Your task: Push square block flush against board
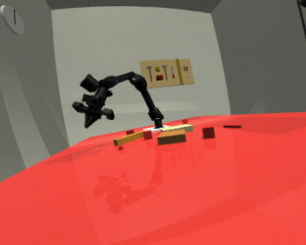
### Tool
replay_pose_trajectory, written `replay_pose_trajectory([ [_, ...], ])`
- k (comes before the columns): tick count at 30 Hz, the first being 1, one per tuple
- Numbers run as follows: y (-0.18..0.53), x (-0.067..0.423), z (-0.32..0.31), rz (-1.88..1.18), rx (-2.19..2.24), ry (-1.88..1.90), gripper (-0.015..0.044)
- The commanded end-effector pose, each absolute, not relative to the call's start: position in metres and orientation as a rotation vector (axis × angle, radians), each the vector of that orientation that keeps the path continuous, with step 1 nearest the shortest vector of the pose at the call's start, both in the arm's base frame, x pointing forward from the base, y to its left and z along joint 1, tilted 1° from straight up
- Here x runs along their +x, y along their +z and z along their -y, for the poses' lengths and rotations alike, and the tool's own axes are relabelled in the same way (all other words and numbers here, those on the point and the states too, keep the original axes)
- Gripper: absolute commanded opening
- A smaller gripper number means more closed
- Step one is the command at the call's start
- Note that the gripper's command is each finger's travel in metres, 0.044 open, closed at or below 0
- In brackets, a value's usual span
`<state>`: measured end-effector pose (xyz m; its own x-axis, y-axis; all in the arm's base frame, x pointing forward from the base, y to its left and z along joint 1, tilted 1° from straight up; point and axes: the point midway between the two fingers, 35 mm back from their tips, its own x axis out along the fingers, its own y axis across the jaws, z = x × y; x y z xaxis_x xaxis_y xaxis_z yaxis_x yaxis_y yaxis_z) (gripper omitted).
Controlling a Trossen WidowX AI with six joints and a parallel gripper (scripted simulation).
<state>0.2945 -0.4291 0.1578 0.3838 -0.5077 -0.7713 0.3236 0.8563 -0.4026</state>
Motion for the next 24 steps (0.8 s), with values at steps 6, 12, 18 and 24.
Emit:
replay_pose_trajectory([
  [6, 0.131, 0.331, 0.341, -1.22, -0.231, -0.241, 0.0],
  [12, 0.118, 0.343, 0.285, -1.322, -0.261, -0.052, 0.0],
  [18, 0.109, 0.346, 0.229, -1.421, -0.299, 0.139, 0.0],
  [24, 0.106, 0.342, 0.189, -1.494, -0.333, 0.282, 0.0],
])
